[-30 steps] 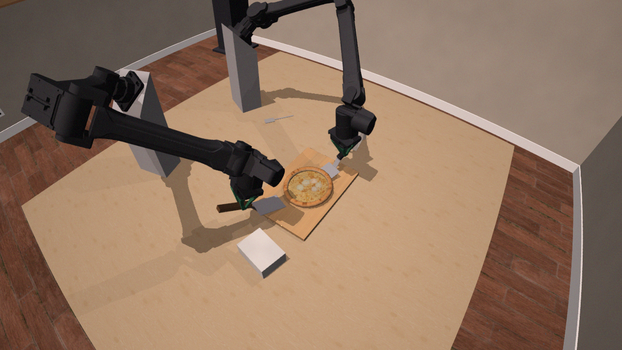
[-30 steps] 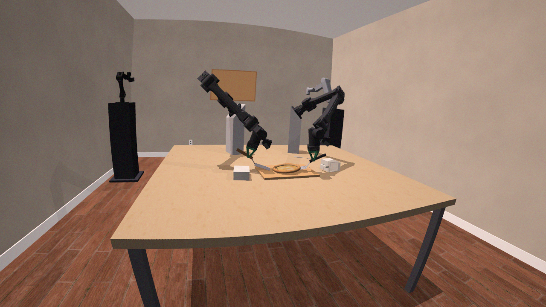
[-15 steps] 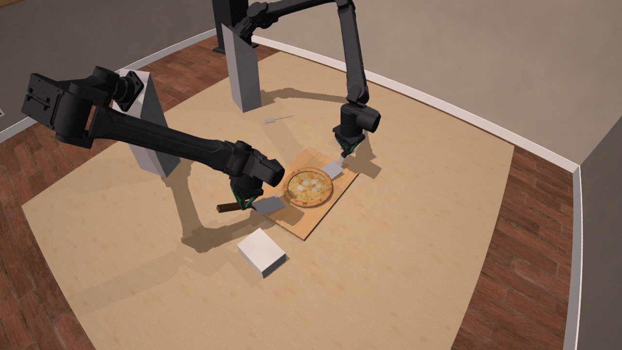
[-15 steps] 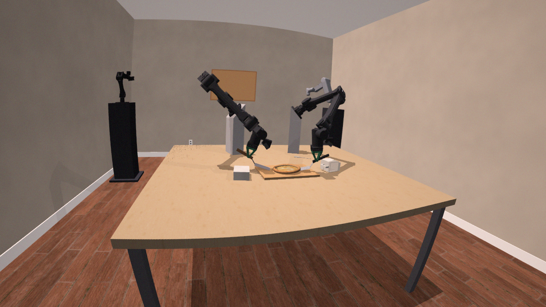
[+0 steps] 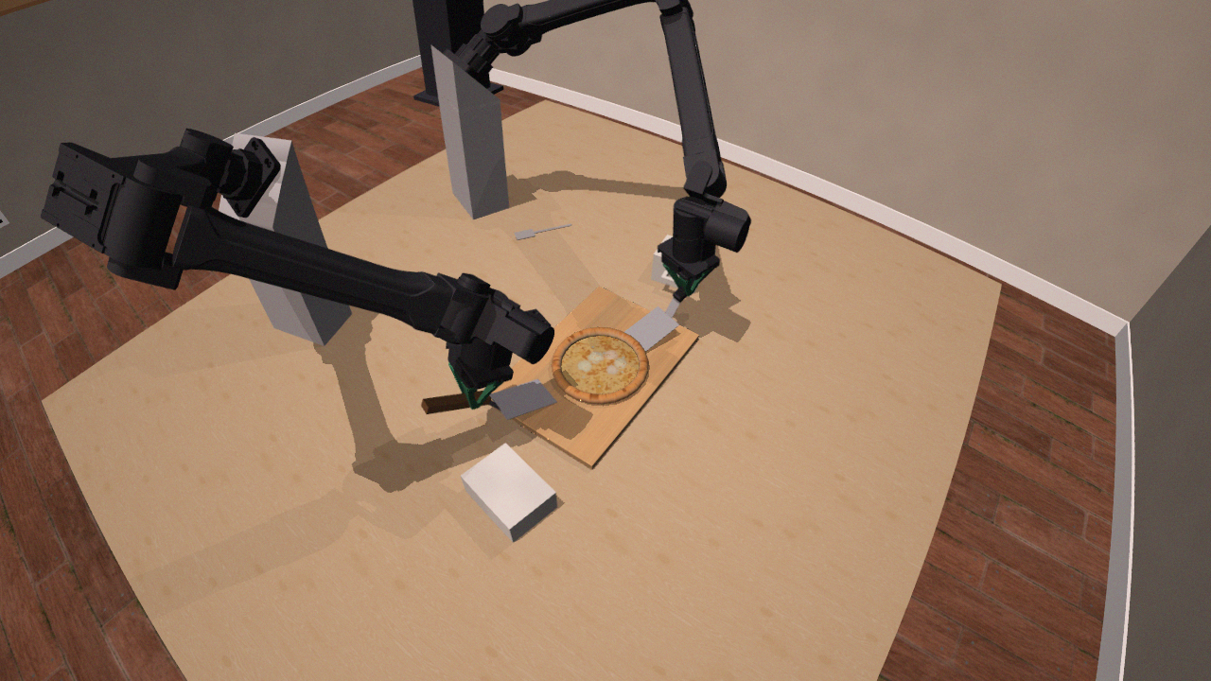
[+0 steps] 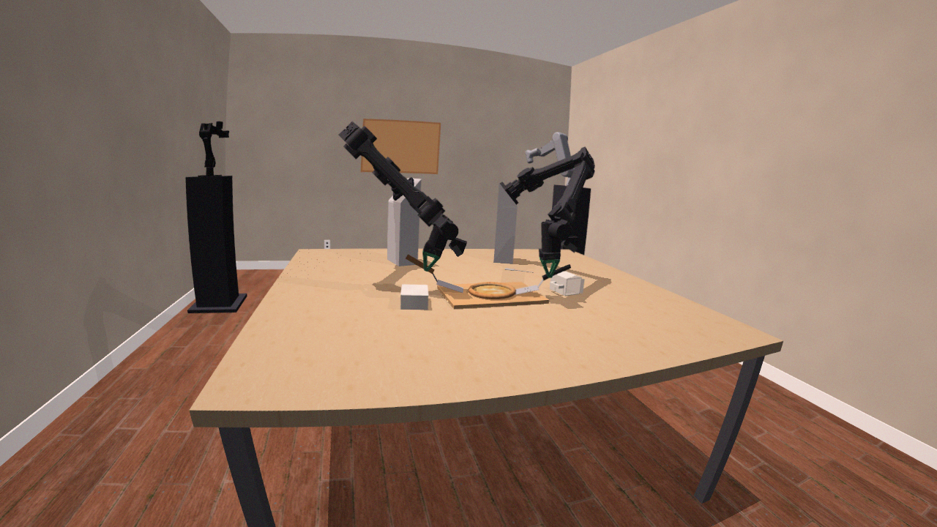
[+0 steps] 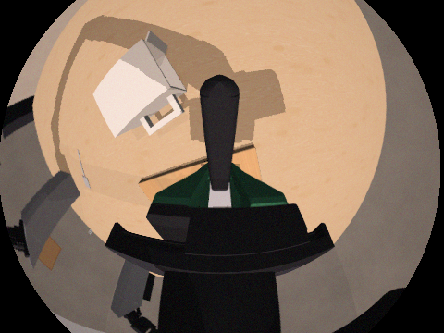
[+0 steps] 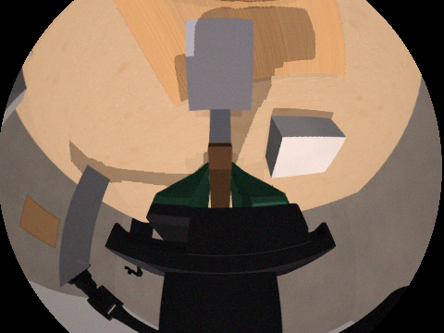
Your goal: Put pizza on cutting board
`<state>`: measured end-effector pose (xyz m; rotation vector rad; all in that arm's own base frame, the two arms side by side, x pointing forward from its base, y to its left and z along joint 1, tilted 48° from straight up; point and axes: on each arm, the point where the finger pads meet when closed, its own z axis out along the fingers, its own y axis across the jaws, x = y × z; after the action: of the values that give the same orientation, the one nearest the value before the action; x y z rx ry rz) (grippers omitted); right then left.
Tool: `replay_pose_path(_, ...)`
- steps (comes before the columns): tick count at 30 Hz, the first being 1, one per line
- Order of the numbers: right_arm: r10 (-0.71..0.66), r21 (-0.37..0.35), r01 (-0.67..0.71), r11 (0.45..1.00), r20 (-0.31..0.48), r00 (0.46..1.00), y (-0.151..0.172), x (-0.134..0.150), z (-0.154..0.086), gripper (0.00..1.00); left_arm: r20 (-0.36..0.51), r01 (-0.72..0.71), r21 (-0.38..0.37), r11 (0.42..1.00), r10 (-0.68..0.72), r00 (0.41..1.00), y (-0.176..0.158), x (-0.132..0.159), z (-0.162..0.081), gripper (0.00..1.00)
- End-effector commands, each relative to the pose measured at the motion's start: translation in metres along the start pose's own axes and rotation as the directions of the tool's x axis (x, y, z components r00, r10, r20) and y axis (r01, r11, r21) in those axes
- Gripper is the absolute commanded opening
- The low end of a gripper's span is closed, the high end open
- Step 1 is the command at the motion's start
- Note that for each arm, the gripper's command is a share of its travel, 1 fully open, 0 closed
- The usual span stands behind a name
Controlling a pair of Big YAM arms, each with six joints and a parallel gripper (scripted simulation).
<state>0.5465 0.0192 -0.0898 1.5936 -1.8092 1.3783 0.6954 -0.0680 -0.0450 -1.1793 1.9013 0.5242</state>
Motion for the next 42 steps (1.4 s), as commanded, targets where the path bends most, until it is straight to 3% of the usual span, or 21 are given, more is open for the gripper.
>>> replay_pose_path(1, -0.023, 0.029, 0.023, 0.999, 0.019, 1.000, -0.004, -0.012, -0.015, 0.06, 0.007, 0.029, 0.018, 0.999, -0.029, 1.000, -0.008, -0.025, -0.008, 0.06)
replay_pose_path(2, -0.023, 0.029, 0.023, 0.999, 0.019, 1.000, -0.004, -0.012, -0.015, 0.06, 0.003, 0.005, 0.037, 0.999, -0.005, 1.000, -0.012, -0.006, -0.018, 0.06)
replay_pose_path(3, -0.022, 0.030, 0.022, 0.999, 0.019, 1.000, -0.004, -0.012, -0.015, 0.06, 0.005, 0.009, 0.060, 0.998, -0.010, 1.000, -0.019, -0.006, -0.031, 0.06)
replay_pose_path(6, -0.021, 0.030, 0.021, 0.999, 0.019, 1.000, -0.004, -0.012, -0.015, 0.06, 0.004, 0.014, 0.013, 1.000, -0.014, 1.000, -0.009, -0.033, -0.008, 0.06)
replay_pose_path(11, -0.020, 0.031, 0.019, 0.999, 0.019, 1.000, -0.005, -0.012, -0.015, 0.06, 0.007, 0.028, 0.020, 0.999, -0.029, 1.000, -0.013, -0.048, -0.009, 0.06)
replay_pose_path(14, -0.019, 0.031, 0.018, 0.999, 0.019, 1.000, -0.006, -0.012, -0.016, 0.06, 0.017, 0.040, 0.050, 0.998, -0.041, 0.999, -0.023, -0.048, -0.018, 0.06)
replay_pose_path(18, -0.019, 0.031, 0.018, 0.999, 0.019, 1.000, -0.006, -0.012, -0.016, 0.06, 0.016, 0.043, 0.033, 0.999, -0.044, 0.999, -0.017, -0.048, -0.007, 0.06)
replay_pose_path(19, -0.019, 0.031, 0.018, 0.999, 0.019, 1.000, -0.006, -0.012, -0.016, 0.06, 0.011, 0.020, 0.016, 1.000, -0.021, 1.000, -0.003, -0.039, 0.002, 0.06)
replay_pose_path(25, -0.016, 0.032, 0.016, 0.999, 0.020, 1.000, -0.007, -0.012, -0.016, 0.06, 0.015, 0.028, 0.014, 0.999, -0.029, 0.999, -0.010, -0.065, -0.004, 0.06)
replay_pose_path(30, -0.015, 0.033, 0.014, 0.999, 0.020, 1.000, -0.008, -0.012, -0.016, 0.06, 0.026, 0.027, 0.037, 0.999, -0.028, 0.999, -0.019, -0.067, -0.014, 0.06)
replay_pose_path(32, -0.014, 0.033, 0.013, 0.999, 0.020, 1.000, -0.008, -0.012, -0.016, 0.06, 0.018, 0.027, 0.015, 1.000, -0.027, 0.999, -0.011, -0.075, -0.004, 0.06)
replay_pose_path(33, -0.014, 0.033, 0.014, 0.999, 0.020, 1.000, -0.008, -0.012, -0.016, 0.06, 0.013, 0.018, 0.006, 1.000, -0.018, 1.000, -0.008, -0.065, 0.002, 0.06)
replay_pose_path(37, -0.013, 0.034, 0.013, 0.999, 0.021, 1.000, -0.008, -0.012, -0.016, 0.06, 0.010, 0.004, -0.002, 1.000, -0.004, 1.000, 0.002, -0.068, 0.001, 0.06)
replay_pose_path(42, -0.012, 0.034, 0.011, 0.999, 0.021, 1.000, -0.009, -0.012, -0.017, 0.06, 0.017, 0.029, 0.014, 0.999, -0.029, 0.999, -0.010, -0.088, -0.002, 0.06)
